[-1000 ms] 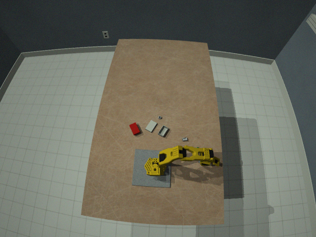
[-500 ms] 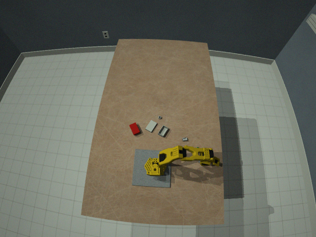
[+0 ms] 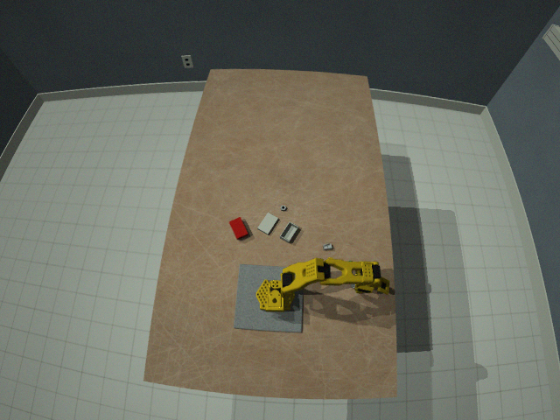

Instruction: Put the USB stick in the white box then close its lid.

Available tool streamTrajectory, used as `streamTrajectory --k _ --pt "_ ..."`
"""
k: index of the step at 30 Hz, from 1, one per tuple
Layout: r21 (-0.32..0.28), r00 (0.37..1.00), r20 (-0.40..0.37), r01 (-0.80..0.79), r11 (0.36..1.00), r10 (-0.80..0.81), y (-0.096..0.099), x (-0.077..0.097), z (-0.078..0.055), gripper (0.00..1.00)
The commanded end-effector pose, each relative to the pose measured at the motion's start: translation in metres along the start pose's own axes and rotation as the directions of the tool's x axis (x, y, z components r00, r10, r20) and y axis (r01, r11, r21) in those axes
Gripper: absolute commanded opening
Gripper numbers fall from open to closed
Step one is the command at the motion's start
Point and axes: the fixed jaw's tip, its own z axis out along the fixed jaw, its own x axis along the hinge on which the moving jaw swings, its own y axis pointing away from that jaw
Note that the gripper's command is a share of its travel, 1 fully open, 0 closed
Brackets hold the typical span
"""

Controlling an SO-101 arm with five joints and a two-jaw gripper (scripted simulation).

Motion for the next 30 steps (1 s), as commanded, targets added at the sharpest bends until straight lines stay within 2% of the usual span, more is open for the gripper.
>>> streamTrajectory --k 1,10,20,30 --pt "-0.006 1.0 0.017 0.003 1.0 -0.003 0.002 -0.002 -0.013 0.08" --pt "-0.006 1.0 0.017 0.003 1.0 -0.003 0.001 -0.001 -0.034 0.08" --pt "-0.006 1.0 0.017 0.003 1.0 -0.003 0.0 0.001 -0.044 0.08" --pt "-0.006 1.0 0.017 0.003 1.0 -0.003 0.0 0.001 -0.046 0.08"
